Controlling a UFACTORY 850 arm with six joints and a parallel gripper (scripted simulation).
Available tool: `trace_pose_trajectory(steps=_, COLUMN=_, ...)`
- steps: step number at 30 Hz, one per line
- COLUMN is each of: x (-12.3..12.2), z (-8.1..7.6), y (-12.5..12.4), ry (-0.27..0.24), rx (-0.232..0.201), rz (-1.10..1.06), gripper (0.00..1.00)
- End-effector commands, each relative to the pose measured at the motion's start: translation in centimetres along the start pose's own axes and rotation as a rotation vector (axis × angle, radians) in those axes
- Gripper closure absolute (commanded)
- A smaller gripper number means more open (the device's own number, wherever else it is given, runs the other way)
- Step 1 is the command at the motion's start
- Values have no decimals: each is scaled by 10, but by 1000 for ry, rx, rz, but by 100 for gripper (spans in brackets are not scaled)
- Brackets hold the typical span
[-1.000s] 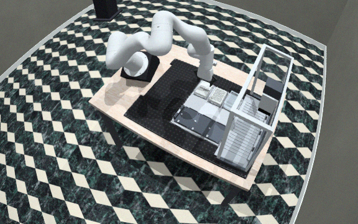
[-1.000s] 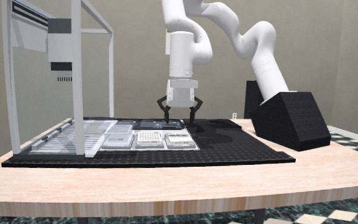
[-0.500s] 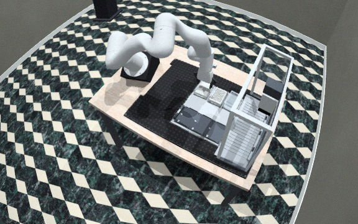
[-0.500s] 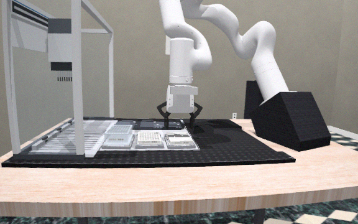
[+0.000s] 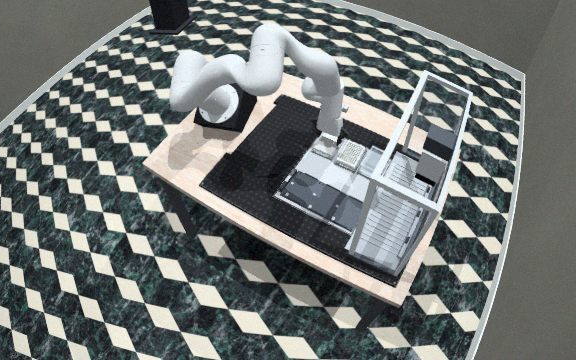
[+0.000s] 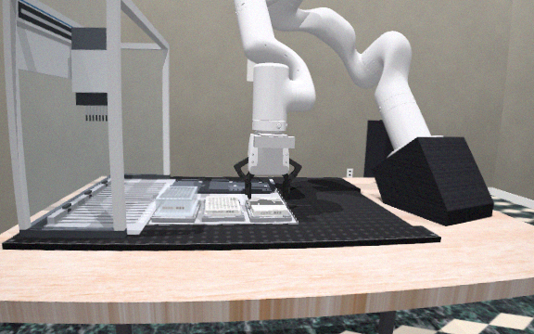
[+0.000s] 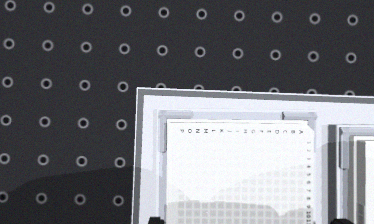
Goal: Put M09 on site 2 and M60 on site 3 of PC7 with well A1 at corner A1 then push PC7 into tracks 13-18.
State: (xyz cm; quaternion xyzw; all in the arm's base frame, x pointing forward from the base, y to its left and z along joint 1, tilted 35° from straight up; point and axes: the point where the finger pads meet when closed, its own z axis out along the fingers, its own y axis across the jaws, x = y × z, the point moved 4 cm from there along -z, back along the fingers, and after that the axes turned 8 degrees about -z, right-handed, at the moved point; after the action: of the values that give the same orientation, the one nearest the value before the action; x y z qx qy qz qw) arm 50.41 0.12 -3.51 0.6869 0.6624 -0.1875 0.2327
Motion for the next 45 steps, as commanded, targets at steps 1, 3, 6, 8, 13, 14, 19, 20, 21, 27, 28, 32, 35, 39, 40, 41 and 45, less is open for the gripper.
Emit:
trace_pose_trajectory(steps=1, x=0, z=0, y=1, ry=0, rx=-1, rz=0, gripper=0)
trace_pose_trajectory(steps=3, x=0, z=0, y=1, ry=0, rx=-1, rz=0, gripper=0)
trace_pose_trajectory(steps=6, x=0, z=0, y=1, ry=0, rx=-1, rz=0, gripper=0)
trace_pose_trajectory(steps=8, x=0, z=0, y=1, ry=0, rx=-1, rz=0, gripper=0)
trace_pose_trajectory(steps=13, x=0, z=3, y=1, ry=0, rx=-1, rz=0, gripper=0)
trace_pose_trajectory(steps=14, x=0, z=4, y=1, ry=0, rx=-1, rz=0, gripper=0)
trace_pose_trajectory(steps=19, x=0, z=7, y=1, ry=0, rx=-1, rz=0, gripper=0)
trace_pose_trajectory(steps=20, x=0, z=8, y=1, ry=0, rx=-1, rz=0, gripper=0)
trace_pose_trajectory(steps=21, x=0, z=9, y=1, ry=0, rx=-1, rz=0, gripper=0)
trace_pose_trajectory(steps=27, x=0, z=11, y=1, ry=0, rx=-1, rz=0, gripper=0)
trace_pose_trajectory(steps=28, x=0, z=12, y=1, ry=0, rx=-1, rz=0, gripper=0)
trace_pose_trajectory(steps=32, x=0, z=15, y=1, ry=0, rx=-1, rz=0, gripper=0)
trace_pose_trajectory(steps=35, x=0, z=17, y=1, ry=0, rx=-1, rz=0, gripper=0)
trace_pose_trajectory(steps=39, x=0, z=19, y=1, ry=0, rx=-1, rz=0, gripper=0)
trace_pose_trajectory(steps=40, x=0, z=19, y=1, ry=0, rx=-1, rz=0, gripper=0)
trace_pose_trajectory(steps=41, x=0, z=19, y=1, ry=0, rx=-1, rz=0, gripper=0)
trace_pose_trajectory(steps=45, x=0, z=20, y=1, ry=0, rx=-1, rz=0, gripper=0)
